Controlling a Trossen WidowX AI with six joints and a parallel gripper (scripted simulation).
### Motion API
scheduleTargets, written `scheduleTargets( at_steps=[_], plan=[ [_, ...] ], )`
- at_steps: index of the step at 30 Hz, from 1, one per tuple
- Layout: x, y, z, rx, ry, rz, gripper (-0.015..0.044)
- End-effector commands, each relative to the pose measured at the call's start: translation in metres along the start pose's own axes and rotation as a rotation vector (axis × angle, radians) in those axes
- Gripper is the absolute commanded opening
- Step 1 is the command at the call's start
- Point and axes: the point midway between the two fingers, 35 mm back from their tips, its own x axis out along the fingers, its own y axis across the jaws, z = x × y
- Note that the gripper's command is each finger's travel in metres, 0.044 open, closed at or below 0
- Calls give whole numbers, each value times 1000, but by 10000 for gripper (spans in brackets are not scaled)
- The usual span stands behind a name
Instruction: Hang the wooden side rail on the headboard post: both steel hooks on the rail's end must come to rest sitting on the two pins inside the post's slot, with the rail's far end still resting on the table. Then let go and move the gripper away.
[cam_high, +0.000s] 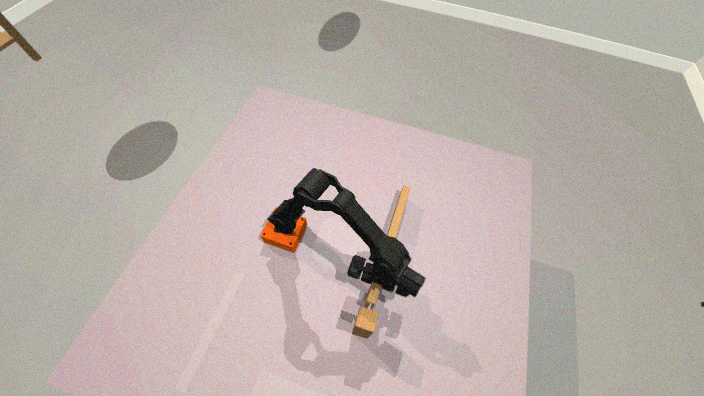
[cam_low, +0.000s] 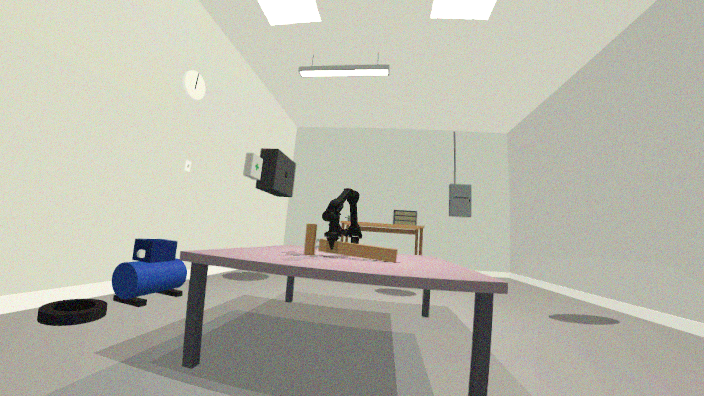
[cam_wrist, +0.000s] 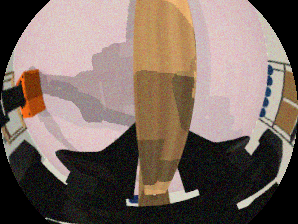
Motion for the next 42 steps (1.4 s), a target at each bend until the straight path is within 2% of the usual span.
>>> scheduleTargets(
  at_steps=[1, 42],
  plan=[
    [-5, -3, -3, 8, 7, -17, 0],
    [-5, -2, -8, 8, 7, -17, 0]
  ],
)
